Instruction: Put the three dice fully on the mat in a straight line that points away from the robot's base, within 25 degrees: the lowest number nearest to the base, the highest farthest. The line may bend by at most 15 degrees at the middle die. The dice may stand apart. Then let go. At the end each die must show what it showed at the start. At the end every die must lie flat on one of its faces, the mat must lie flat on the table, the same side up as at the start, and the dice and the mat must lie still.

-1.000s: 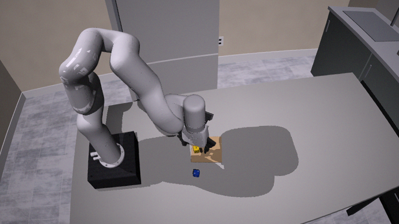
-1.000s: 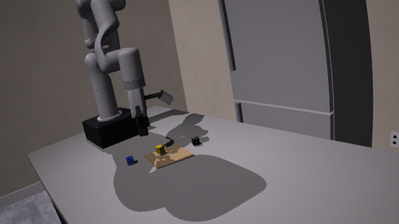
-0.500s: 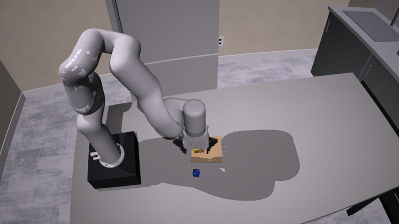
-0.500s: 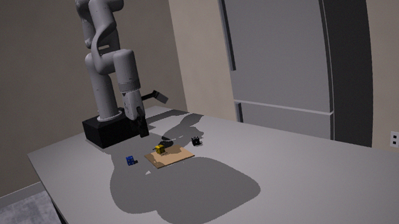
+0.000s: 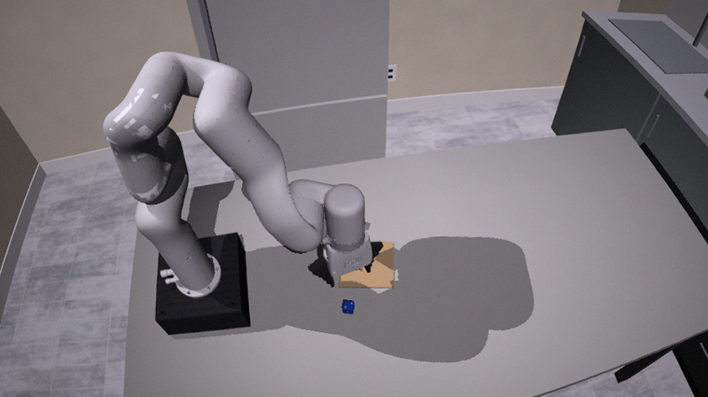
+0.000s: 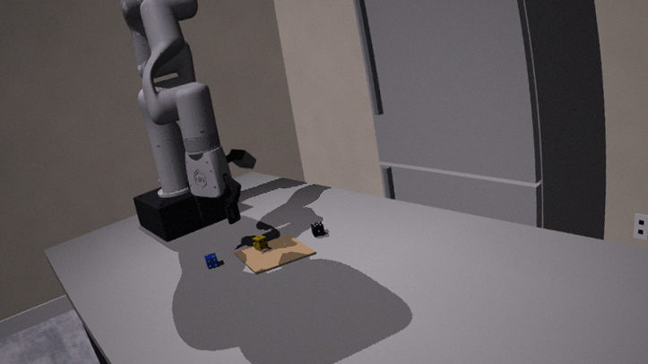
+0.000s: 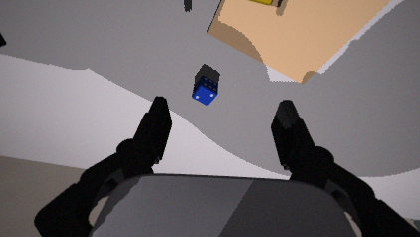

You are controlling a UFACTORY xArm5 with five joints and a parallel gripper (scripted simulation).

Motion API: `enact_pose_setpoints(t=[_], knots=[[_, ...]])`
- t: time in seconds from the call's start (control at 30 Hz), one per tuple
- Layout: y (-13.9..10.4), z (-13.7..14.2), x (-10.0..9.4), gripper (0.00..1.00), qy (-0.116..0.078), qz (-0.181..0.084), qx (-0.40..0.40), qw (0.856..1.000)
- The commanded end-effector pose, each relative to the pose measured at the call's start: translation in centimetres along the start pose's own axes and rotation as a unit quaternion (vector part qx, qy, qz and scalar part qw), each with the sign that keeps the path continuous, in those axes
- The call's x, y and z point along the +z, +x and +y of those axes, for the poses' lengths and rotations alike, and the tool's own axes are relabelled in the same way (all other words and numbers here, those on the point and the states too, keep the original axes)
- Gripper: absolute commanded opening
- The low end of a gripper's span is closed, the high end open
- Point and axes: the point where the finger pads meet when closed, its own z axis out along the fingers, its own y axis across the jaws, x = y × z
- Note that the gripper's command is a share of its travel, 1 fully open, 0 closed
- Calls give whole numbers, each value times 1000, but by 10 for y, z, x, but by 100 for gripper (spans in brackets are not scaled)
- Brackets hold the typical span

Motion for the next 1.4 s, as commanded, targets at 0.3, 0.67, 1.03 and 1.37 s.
enact_pose_setpoints(t=[0.3, 0.67, 1.03, 1.37], knots=[[-17, -7, 1, 100, -2, -1, -214, 977], [-28, -14, 2, 100, -2, -1, -358, 934], [-37, -19, 3, 100, -2, -1, -457, 889], [-38, -20, 3, 42, -2, -1, -469, 883]])
